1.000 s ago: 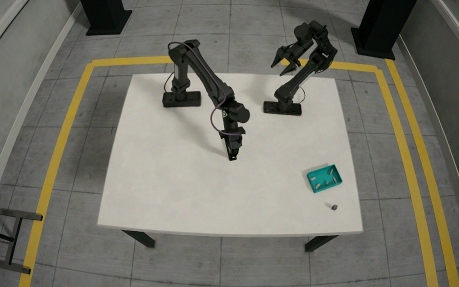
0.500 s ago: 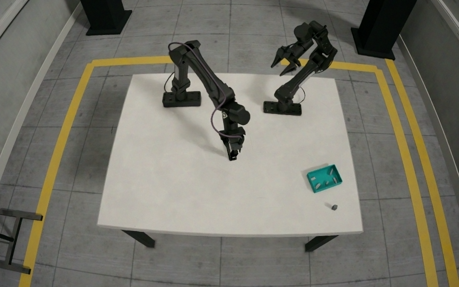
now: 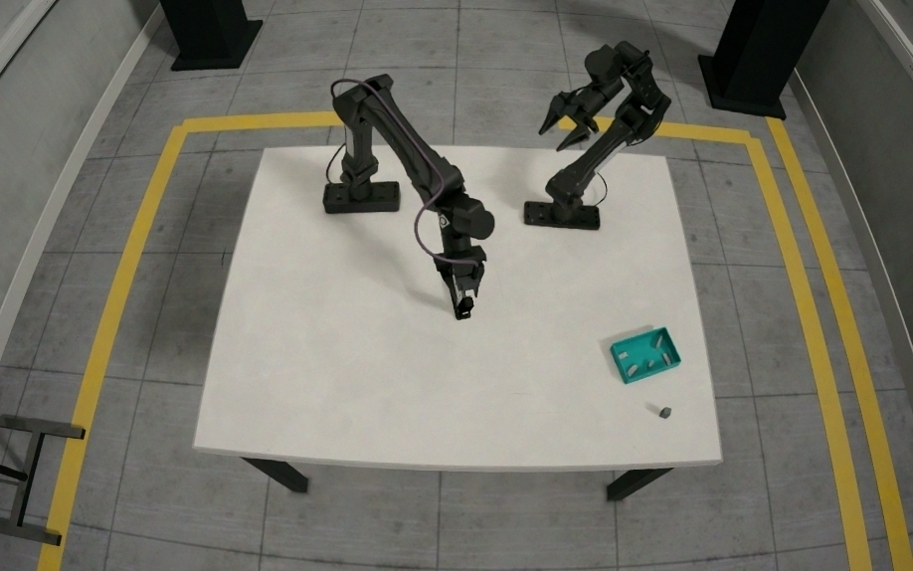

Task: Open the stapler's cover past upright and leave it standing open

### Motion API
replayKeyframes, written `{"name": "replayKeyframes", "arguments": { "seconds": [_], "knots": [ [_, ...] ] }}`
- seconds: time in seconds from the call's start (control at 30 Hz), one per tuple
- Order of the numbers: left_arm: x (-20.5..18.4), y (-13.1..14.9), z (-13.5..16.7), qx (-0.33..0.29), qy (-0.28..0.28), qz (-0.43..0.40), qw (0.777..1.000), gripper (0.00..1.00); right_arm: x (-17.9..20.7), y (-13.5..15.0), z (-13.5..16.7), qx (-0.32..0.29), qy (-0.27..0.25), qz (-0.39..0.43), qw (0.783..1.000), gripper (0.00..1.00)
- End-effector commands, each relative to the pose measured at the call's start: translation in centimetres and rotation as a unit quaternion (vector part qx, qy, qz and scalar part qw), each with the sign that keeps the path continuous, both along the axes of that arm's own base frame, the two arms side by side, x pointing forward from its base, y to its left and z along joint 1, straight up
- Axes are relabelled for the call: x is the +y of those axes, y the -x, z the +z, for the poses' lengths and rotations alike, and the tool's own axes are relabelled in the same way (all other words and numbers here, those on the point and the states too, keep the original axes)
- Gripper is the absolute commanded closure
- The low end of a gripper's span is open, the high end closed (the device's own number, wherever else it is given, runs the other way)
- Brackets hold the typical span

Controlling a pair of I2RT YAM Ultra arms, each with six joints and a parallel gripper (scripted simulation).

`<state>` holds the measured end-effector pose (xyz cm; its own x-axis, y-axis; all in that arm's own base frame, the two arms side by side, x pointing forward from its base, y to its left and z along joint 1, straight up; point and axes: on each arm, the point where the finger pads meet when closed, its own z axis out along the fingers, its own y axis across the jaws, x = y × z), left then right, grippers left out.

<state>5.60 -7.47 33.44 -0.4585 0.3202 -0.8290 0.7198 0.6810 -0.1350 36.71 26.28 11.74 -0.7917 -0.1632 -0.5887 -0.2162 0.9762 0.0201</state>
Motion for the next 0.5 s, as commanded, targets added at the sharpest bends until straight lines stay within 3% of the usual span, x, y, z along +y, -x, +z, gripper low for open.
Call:
{"name": "replayKeyframes", "arguments": {
  "seconds": [0.0,0.1,0.37,0.47],
  "knots": [
    [0.2,0.1,0.8,-0.007,0.009,0.002,1.000,0.45,0.4,0.0,3.0,-0.022,-0.016,-0.003,1.000,0.57],
    [0.2,0.1,0.8,-0.007,0.009,0.002,1.000,0.45,0.7,0.2,2.9,-0.019,-0.013,-0.003,1.000,0.57],
    [0.2,0.1,0.8,-0.007,0.009,0.002,1.000,0.45,0.1,3.4,7.3,-0.021,-0.017,-0.002,1.000,0.57],
    [0.2,0.1,0.8,-0.007,0.009,0.002,1.000,0.45,-0.1,3.4,6.0,-0.008,-0.011,-0.004,1.000,0.57]
  ]
}}
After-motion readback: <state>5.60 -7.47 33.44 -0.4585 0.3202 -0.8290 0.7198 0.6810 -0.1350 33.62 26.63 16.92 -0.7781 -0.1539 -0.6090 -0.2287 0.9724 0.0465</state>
